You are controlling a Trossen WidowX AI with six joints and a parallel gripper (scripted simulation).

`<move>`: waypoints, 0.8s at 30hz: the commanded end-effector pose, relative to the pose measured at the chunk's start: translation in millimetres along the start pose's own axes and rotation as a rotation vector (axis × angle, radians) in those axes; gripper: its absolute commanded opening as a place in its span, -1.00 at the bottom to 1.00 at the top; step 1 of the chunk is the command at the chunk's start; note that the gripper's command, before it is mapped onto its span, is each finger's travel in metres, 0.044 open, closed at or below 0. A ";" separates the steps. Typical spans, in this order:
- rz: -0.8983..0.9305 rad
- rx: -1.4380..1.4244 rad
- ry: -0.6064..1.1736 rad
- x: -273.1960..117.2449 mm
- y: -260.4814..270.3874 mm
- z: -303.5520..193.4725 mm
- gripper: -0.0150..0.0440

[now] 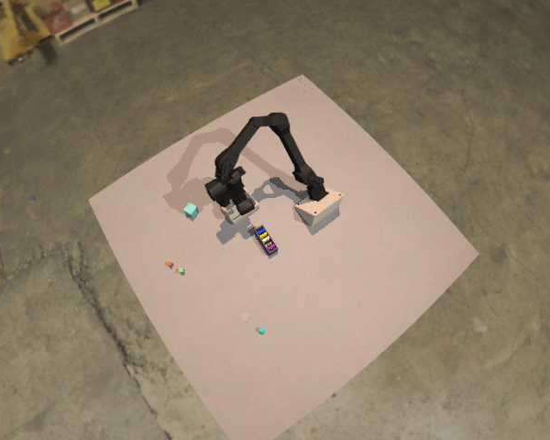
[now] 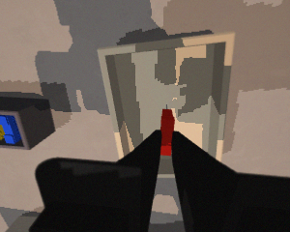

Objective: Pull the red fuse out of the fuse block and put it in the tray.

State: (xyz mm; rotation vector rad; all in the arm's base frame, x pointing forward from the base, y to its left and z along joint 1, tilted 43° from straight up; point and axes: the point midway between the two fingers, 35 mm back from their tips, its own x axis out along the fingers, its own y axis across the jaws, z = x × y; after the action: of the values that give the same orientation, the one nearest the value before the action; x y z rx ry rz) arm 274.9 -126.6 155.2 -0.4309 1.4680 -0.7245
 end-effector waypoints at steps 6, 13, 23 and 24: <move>0.000 0.000 -0.001 -0.6 0.1 0.2 0.13; 0.000 -0.001 0.000 -8.8 0.2 0.5 0.63; -0.004 -0.006 0.001 -37.6 -0.1 -0.4 0.63; -0.004 -0.006 0.001 -37.6 -0.1 -0.4 0.63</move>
State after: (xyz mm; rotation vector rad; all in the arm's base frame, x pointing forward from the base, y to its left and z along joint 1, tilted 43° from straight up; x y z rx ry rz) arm 276.6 -101.0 182.9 -0.4414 1.4687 -0.7173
